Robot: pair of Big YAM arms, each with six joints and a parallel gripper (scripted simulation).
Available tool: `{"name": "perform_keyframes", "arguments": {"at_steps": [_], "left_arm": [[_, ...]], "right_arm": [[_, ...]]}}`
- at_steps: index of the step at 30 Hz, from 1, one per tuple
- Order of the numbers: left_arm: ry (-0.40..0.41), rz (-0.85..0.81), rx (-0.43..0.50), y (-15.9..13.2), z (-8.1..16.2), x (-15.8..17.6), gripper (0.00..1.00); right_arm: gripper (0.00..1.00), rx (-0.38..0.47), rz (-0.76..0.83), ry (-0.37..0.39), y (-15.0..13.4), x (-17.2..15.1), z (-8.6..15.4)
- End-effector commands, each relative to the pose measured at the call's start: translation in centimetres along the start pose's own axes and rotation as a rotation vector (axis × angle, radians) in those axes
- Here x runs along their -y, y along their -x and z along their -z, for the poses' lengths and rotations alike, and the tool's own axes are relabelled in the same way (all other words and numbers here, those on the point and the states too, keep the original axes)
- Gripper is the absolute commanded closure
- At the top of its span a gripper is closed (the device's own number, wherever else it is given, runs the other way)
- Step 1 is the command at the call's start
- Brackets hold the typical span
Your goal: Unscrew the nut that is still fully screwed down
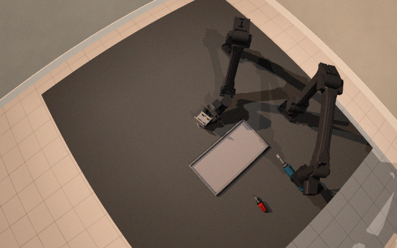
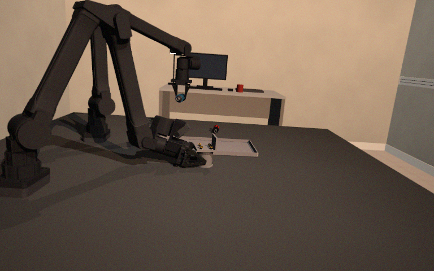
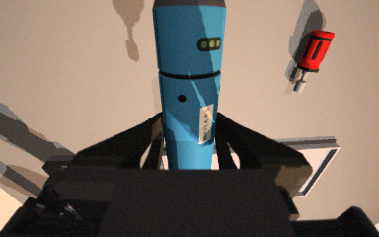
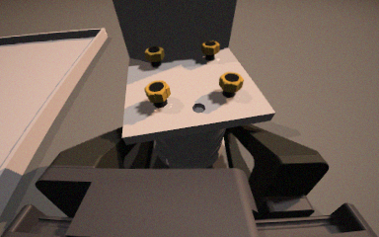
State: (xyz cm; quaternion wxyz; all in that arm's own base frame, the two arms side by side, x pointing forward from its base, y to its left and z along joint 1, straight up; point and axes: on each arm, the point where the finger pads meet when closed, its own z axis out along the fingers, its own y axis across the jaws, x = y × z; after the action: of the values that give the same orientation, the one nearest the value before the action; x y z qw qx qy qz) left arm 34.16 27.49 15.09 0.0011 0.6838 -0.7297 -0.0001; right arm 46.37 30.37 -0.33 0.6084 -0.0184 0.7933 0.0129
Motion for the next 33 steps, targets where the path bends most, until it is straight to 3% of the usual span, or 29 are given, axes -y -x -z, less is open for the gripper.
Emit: {"name": "perform_keyframes", "arguments": {"at_steps": [1,2,4,6,8,9,13,15,25,26,30,33], "left_arm": [[-0.094,0.011,0.086,2.3,3.9,2.0,0.58],[-0.088,0.011,0.080,2.3,3.3,2.0,0.58],[-0.031,0.011,0.028,1.0,-0.2,0.6,0.58],[-0.023,0.011,0.021,1.0,-1.1,0.6,0.58],[-0.054,0.011,0.049,1.6,0.2,1.3,0.58],[-0.094,0.011,0.086,2.3,2.4,2.1,0.58],[-0.094,0.011,0.086,2.3,2.4,2.1,0.58],[-0.051,0.011,0.046,0.9,-0.3,0.6,0.58],[-0.045,0.011,0.041,1.4,-2.9,1.1,0.58],[-0.069,0.011,0.063,1.6,-1.5,1.3,0.58],[-0.080,0.011,0.073,2.0,-0.9,1.7,0.58],[-0.041,0.011,0.037,1.0,-3.6,0.6,0.58]], "right_arm": [[0.41,0.019,-0.018,0.004,1.0,-0.4,-0.3],[0.41,0.019,-0.018,0.004,1.0,-0.4,-0.3],[0.41,0.019,-0.018,0.004,1.0,-0.4,-0.3],[0.41,0.019,-0.018,0.004,1.0,-0.4,-0.3],[0.41,0.019,-0.018,0.004,1.0,-0.4,-0.3],[0.41,0.019,-0.018,0.004,1.0,-0.4,-0.3],[0.41,0.019,-0.018,0.004,1.0,-0.4,-0.3],[0.41,0.019,-0.018,0.004,1.0,-0.4,-0.3],[0.41,0.019,-0.018,0.004,1.0,-0.4,-0.3],[0.41,0.019,-0.018,0.004,1.0,-0.4,-0.3],[0.41,0.019,-0.018,0.004,1.0,-0.4,-0.3],[0.41,0.019,-0.018,0.004,1.0,-0.4,-0.3]]}}
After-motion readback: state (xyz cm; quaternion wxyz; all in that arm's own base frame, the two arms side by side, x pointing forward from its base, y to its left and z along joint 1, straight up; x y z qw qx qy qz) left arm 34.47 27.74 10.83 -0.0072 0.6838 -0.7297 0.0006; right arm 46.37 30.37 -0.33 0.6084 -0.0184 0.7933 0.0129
